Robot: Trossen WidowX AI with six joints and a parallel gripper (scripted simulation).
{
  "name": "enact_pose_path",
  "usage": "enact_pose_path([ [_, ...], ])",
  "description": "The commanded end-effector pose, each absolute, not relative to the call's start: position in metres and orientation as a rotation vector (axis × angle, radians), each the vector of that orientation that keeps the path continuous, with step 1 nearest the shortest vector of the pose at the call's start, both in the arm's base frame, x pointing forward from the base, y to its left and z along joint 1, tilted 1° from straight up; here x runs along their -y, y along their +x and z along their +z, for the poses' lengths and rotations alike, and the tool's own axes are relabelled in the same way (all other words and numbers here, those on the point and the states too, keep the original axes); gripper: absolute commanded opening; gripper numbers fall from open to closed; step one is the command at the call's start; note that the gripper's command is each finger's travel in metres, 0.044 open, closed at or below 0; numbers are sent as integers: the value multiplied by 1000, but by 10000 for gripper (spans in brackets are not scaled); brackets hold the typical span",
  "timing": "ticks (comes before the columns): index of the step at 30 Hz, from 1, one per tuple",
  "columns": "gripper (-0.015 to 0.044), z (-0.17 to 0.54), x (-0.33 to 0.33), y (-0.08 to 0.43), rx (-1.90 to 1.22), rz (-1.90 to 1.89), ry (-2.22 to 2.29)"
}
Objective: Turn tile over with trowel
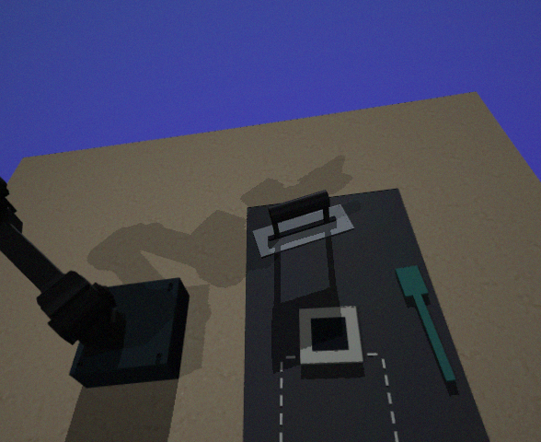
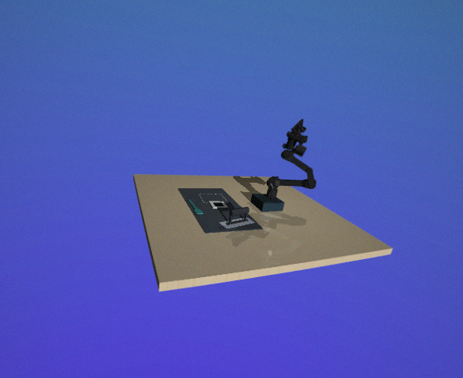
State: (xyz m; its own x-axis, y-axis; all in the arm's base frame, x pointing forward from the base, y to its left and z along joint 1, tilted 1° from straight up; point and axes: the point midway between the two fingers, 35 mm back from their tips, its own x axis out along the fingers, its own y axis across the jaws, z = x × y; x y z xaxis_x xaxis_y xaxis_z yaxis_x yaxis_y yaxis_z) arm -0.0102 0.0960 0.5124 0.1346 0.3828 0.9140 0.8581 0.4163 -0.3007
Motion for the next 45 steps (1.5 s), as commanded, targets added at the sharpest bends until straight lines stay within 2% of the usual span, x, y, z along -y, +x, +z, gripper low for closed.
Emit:
enact_pose_path([
  [1, 100, 512, -96, -10, 1466, -494, -1170],
  [5, 0, 512, -96, -10, 1466, -494, -1170],
  [19, 0, 512, -96, -10, 1466, -494, -1170],
  [25, 153, 513, -95, -10, 1463, -493, -1165],
  [30, 270, 531, -67, 7, 1389, -467, -1035],
  [45, 270, 550, 18, 96, 1086, -370, -667],
])
